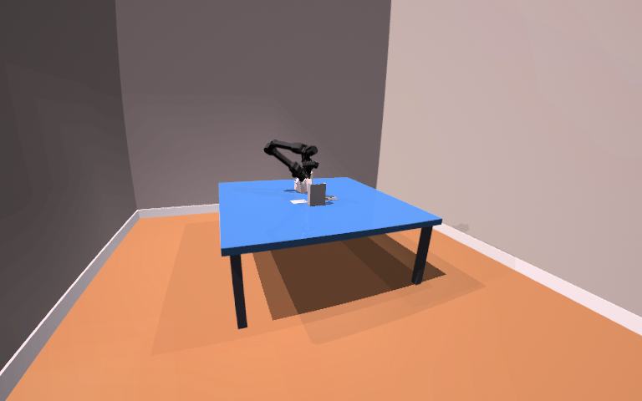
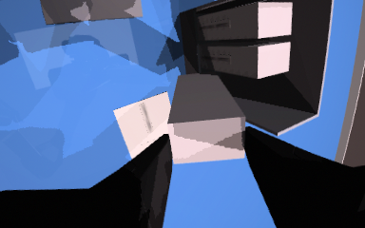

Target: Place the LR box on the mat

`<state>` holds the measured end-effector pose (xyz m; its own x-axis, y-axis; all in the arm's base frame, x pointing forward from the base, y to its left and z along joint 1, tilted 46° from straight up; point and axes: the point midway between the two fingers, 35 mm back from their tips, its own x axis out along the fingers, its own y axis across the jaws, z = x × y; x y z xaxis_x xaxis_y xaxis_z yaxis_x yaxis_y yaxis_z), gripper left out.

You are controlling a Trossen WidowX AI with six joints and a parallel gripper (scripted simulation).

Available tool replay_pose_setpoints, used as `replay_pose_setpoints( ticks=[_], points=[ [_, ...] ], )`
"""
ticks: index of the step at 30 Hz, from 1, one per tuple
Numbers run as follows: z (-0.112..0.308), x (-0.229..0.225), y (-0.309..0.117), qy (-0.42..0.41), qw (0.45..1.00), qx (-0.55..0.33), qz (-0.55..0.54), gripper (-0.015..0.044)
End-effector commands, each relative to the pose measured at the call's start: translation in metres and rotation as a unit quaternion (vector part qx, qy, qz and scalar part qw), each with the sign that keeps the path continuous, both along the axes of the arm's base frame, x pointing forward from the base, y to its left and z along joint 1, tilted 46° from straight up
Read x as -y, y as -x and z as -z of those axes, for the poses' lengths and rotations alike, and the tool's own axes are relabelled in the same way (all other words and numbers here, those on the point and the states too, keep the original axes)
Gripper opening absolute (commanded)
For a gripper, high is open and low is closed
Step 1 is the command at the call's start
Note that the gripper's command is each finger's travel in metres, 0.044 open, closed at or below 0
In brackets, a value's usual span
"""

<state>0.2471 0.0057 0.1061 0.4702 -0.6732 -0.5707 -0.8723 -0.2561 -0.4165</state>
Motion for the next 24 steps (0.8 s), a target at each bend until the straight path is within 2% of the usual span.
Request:
replay_pose_setpoints(
  ticks=[1, 15, 24],
  points=[
    [0.001, -0.001, 0.007, 0.002, 1.0, 0.001, 0.0, 0.0158],
    [0.003, -0.001, 0.03, 0.004, 1.0, 0.002, -0.001, 0.0158],
    [0.009, -0.007, 0.029, 0.004, 1.0, 0.002, -0.001, 0.0158]
  ],
)
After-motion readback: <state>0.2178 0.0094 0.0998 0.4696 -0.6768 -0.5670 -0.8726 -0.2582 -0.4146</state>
